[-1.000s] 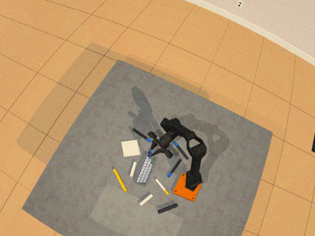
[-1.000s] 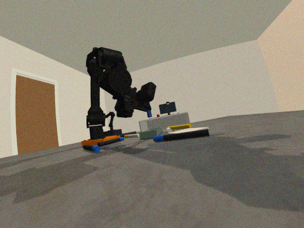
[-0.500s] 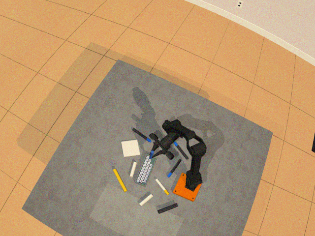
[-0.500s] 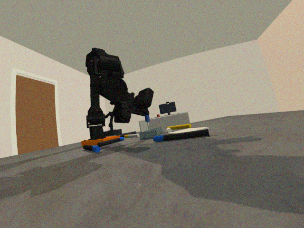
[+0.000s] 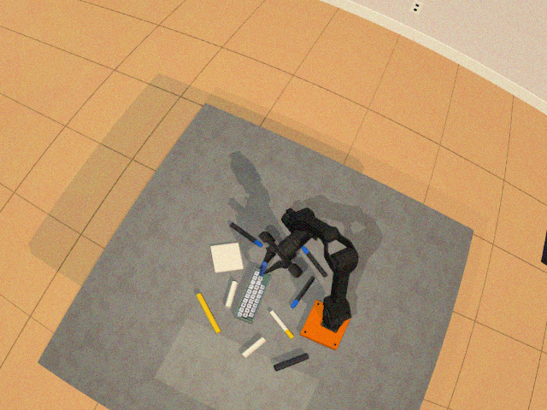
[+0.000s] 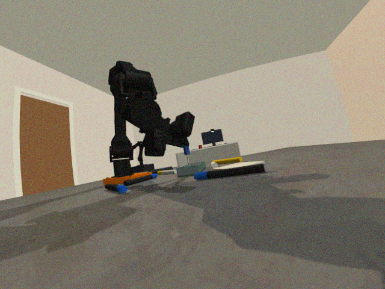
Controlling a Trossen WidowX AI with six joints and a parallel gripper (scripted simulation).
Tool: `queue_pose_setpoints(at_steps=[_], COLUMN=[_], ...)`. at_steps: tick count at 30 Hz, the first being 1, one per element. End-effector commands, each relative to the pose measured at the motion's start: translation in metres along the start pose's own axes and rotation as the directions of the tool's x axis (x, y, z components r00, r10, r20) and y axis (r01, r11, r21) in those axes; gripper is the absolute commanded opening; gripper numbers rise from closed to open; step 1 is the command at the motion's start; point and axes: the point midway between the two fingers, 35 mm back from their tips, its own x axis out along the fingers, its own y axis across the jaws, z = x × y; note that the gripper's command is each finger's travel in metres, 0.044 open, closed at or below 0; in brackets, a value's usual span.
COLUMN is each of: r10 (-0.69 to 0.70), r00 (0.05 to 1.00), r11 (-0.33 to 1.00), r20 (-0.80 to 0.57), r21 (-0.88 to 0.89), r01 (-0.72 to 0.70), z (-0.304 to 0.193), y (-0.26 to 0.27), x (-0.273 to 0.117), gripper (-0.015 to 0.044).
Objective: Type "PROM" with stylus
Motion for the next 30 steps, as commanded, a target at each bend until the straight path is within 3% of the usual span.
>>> queue_pose_setpoints(at_steps=[1, 4, 30], r10=[-0.001, -0.001, -0.001], r00=[1.0, 1.0, 1.0], r11=[1.0, 1.0, 1.0], r20=[0.004, 0.004, 0.004], r21=[-0.005, -0.005, -0.005], r01=[0.001, 0.001, 0.001], z=[0.0013, 0.0029, 0.0052], y=[0.0, 0.0005, -0.0005], x=[-0.0001, -0.0007, 0.0005], gripper=[0.0026, 0.0081, 0.0081])
